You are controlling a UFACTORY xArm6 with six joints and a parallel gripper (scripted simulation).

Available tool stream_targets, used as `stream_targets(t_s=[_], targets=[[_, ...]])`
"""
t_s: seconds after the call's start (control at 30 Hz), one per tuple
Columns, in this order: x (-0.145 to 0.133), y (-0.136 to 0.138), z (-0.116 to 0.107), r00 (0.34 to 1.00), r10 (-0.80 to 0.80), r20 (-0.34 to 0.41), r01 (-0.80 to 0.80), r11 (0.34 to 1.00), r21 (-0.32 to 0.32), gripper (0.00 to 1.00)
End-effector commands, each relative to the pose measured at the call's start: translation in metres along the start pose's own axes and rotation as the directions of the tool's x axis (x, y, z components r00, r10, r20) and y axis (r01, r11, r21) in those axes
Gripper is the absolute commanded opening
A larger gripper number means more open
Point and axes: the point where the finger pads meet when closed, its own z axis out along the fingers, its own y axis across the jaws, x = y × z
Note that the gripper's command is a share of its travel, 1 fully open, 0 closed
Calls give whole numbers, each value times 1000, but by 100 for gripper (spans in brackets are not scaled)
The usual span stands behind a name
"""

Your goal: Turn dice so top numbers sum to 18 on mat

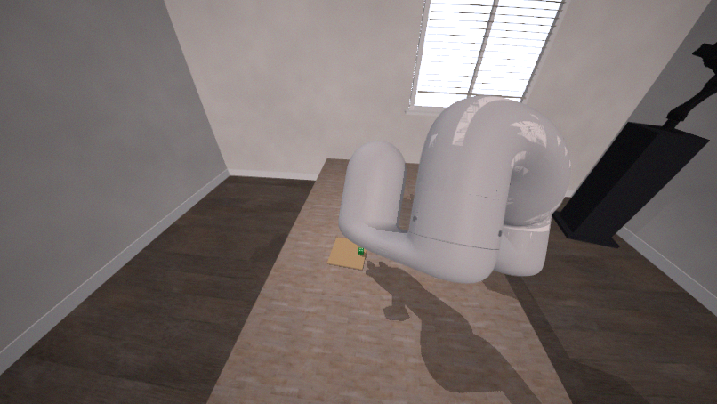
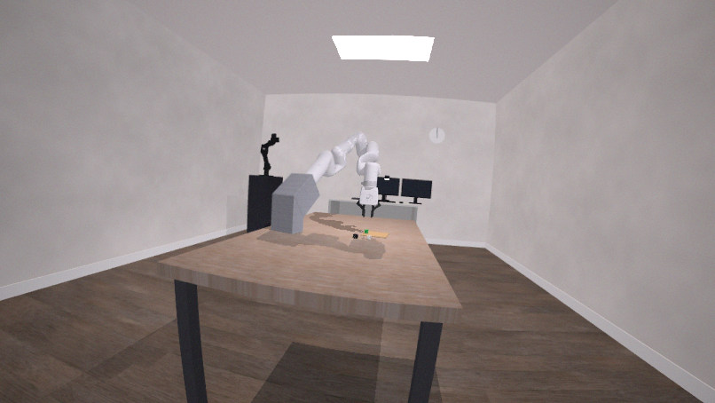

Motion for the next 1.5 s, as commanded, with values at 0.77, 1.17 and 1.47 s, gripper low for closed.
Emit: stream_targets(t_s=[0.77, 1.17, 1.47], targets=[[-2, 2, -2, 1000, -30, 1, 30, 1000, -2, 100], [-30, 13, 1, 939, -344, 3, 344, 939, 0, 100], [-55, 20, 3, 813, -582, 3, 582, 813, 1, 100]])
